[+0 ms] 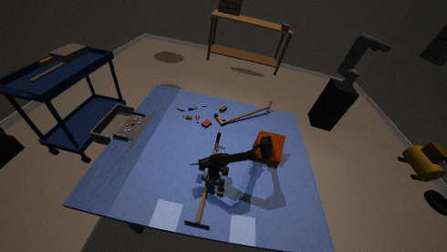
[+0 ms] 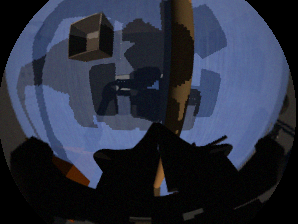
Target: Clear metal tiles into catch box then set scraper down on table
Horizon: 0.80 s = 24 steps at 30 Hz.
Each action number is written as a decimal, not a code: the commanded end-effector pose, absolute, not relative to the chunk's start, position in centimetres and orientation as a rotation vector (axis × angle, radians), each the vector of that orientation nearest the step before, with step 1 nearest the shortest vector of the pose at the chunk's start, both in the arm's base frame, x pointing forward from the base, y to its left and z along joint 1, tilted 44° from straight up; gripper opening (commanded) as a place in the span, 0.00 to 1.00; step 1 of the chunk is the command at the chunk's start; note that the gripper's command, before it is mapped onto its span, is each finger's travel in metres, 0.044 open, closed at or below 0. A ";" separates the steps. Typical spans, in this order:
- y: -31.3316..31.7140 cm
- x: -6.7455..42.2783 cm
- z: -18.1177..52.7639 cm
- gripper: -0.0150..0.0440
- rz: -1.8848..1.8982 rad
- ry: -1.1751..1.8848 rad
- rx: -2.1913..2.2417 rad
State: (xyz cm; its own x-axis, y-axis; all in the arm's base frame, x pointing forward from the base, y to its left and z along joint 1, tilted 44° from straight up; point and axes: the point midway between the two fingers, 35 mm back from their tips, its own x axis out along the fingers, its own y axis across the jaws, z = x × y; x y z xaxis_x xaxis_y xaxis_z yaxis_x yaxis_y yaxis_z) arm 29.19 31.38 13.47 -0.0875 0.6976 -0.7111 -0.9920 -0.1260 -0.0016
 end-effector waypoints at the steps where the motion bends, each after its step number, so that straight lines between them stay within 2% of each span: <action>1: 31.5 29.8 13.6 0.25 1.598 0.578 -0.670; 24: 31.8 32.1 13.6 0.25 1.598 0.577 -0.671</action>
State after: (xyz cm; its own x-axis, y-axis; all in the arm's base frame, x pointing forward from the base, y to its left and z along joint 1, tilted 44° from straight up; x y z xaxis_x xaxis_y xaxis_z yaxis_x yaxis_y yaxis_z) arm 31.62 31.65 13.59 -0.0841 0.6972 -0.7119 -0.9924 -0.1233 -0.0035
